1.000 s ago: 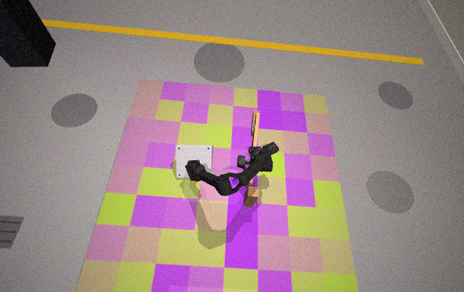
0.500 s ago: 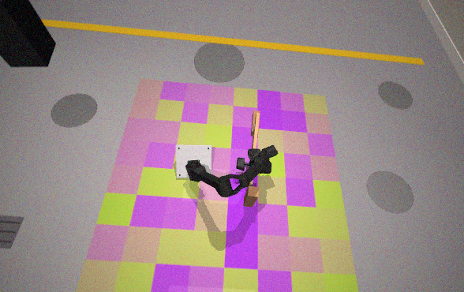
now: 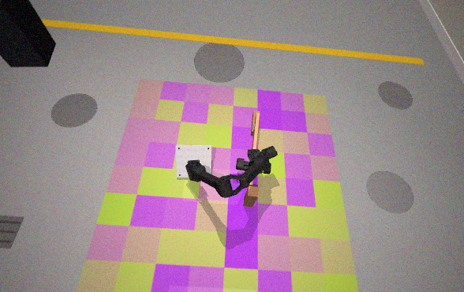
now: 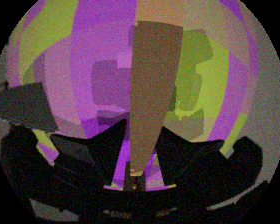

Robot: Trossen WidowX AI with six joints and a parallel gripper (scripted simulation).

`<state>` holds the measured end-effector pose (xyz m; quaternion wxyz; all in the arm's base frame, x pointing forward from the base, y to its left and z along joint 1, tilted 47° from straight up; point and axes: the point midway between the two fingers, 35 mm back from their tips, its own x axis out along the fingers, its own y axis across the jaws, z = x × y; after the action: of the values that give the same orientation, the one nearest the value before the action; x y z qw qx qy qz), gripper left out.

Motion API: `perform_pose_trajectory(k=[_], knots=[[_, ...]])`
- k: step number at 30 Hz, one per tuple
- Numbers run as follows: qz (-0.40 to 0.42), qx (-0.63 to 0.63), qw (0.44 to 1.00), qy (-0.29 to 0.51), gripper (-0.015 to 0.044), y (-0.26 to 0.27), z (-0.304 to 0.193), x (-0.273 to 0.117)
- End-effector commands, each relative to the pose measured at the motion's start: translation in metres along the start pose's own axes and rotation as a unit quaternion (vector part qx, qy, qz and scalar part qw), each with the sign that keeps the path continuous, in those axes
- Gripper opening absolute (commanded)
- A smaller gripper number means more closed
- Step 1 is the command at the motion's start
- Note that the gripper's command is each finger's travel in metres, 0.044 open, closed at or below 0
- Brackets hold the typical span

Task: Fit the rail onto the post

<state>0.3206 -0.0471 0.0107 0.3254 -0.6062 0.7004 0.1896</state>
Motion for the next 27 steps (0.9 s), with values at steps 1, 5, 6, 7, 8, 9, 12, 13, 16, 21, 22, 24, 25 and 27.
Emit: perform_pose_trajectory(k=[1,5,6,7,8,9,12,13,16,21,22,24,25,27], knots=[[-0.001,-0.002,1.0,0.001,0.0072,-0.0003,-0.0002,0.0005],[-0.001,-0.002,1.0,0.001,0.0026,-0.0003,-0.0002,0.0005],[-0.001,-0.002,1.0,0.001,0.002,-0.0003,-0.0002,0.0005],[-0.001,-0.002,1.0,0.001,0.0013,-0.0003,-0.0002,0.0005],[-0.001,-0.002,1.0,0.001,0.0006,-0.0003,-0.0002,0.0005],[-0.001,-0.002,1.0,0.001,0.0,-0.0003,-0.0002,0.0005],[-0.001,-0.002,1.0,0.001,0.0,-0.0003,-0.0002,0.0005],[-0.001,-0.002,1.0,0.001,0.0,-0.0003,-0.0002,0.0005],[-0.001,-0.002,1.0,0.001,0.0,-0.0003,-0.0002,0.0005],[-0.001,-0.002,1.0,0.001,0.0,-0.0003,-0.0001,0.0],[-0.001,-0.002,1.0,0.001,0.0,-0.0002,0.0,-0.0005],[-0.001,-0.002,1.0,0.001,0.0,-0.0002,0.0001,-0.0016],[-0.001,-0.002,1.0,0.001,0.0,-0.0002,0.0001,-0.0021],[-0.001,-0.002,1.0,0.001,0.0,-0.0003,0.0001,-0.0031]])
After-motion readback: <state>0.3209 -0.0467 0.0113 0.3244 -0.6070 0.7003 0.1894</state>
